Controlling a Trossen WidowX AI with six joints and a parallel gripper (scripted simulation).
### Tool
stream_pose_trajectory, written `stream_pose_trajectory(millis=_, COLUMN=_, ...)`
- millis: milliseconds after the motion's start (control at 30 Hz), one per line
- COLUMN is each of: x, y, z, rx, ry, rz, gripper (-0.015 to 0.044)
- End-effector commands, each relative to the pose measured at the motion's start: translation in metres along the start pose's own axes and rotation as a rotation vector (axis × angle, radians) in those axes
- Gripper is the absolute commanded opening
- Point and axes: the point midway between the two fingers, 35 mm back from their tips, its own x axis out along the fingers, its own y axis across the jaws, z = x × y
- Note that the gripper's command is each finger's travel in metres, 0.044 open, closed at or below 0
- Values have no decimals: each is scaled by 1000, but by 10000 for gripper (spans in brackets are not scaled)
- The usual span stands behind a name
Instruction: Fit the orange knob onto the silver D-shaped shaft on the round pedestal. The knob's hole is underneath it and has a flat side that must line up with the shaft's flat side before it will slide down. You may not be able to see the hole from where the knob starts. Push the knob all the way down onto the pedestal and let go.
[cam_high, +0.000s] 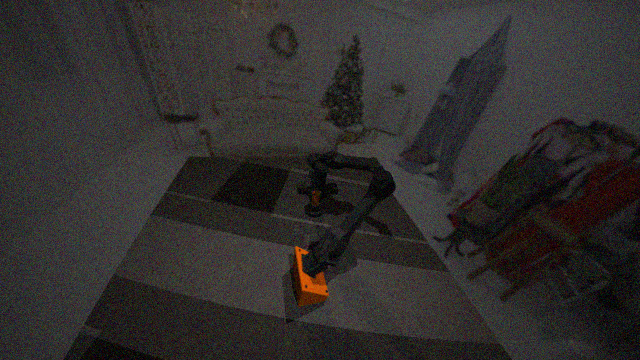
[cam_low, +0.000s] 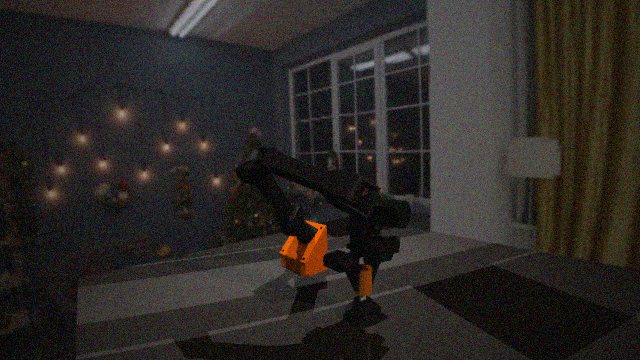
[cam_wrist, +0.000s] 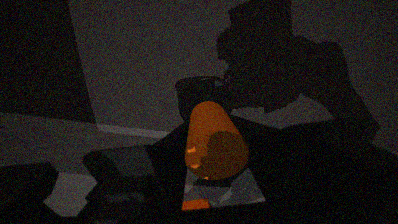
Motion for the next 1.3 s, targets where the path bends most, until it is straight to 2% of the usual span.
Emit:
stream_pose_trajectory(millis=0, x=-2, y=1, z=1, rx=24, ry=-7, rz=0, gripper=0)
stream_pose_trajectory(millis=1267, x=-1, y=-1, z=-2, rx=23, ry=-6, rz=0, gripper=0)
